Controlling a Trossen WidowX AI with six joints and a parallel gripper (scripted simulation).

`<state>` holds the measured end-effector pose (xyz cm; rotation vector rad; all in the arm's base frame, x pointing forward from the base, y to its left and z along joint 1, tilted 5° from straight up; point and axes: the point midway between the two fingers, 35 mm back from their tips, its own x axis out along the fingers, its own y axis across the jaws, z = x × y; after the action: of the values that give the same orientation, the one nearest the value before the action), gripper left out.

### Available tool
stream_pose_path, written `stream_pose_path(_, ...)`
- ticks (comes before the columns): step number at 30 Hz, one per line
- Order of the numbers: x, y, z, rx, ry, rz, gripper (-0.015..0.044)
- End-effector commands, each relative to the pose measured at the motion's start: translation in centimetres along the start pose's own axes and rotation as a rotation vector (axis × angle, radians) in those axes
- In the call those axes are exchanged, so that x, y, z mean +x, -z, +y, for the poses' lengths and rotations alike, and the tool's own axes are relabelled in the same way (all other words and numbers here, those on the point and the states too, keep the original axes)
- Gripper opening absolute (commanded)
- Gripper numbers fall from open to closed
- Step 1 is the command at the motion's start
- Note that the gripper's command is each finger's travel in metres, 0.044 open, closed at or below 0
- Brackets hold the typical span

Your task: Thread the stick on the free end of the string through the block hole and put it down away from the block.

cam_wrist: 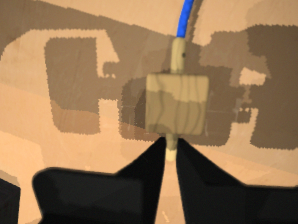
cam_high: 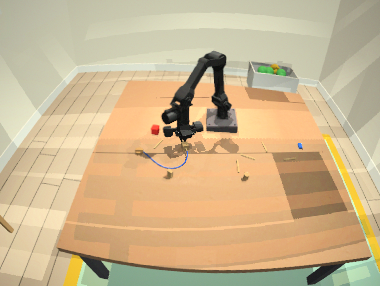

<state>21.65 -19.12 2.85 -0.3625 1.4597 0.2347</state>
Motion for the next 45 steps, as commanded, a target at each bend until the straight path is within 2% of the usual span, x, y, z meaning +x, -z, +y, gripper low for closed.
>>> stream_pose_path(1, -0.1, 0.0, 0.0, -0.004, 0.000, -0.005, 0.0000)
stream_pose_path(14, -0.1, 0.3, 0.0, -0.001, 0.000, 0.000, 0.0000)
stream_pose_path(45, -0.6, 4.6, -0.2, -0.002, -0.022, 0.002, 0.0000)
